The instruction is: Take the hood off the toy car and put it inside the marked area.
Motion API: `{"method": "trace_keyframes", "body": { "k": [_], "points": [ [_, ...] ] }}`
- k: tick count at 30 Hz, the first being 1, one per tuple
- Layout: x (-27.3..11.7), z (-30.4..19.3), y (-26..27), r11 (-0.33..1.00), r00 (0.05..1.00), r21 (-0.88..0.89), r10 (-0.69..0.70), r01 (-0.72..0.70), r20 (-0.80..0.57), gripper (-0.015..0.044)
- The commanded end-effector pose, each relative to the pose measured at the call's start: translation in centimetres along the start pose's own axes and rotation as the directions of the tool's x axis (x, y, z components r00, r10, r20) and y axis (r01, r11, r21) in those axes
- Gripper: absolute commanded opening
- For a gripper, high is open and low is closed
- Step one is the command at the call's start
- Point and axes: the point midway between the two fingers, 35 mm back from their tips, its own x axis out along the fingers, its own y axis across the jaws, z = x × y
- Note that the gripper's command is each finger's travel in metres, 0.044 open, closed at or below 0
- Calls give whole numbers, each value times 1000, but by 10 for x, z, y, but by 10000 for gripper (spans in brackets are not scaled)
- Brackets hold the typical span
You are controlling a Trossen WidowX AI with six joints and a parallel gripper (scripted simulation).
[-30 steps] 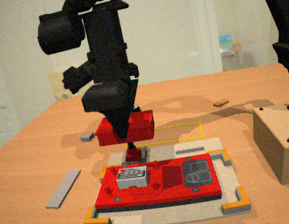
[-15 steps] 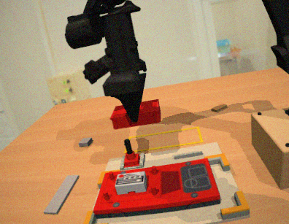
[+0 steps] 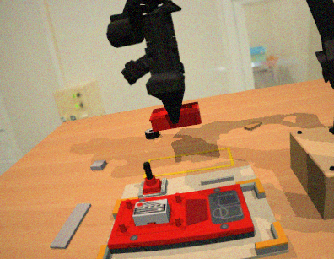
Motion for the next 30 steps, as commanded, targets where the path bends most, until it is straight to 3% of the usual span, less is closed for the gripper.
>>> {"method": "trace_keyframes", "body": {
  "k": [1, 30],
  "points": [
    [1, -6, -7, 1000, 1000, -8, -1, 1, -5, 0],
    [23, -4, -8, 1000, 1000, -8, -1, 1, -5, 0]
  ]
}}
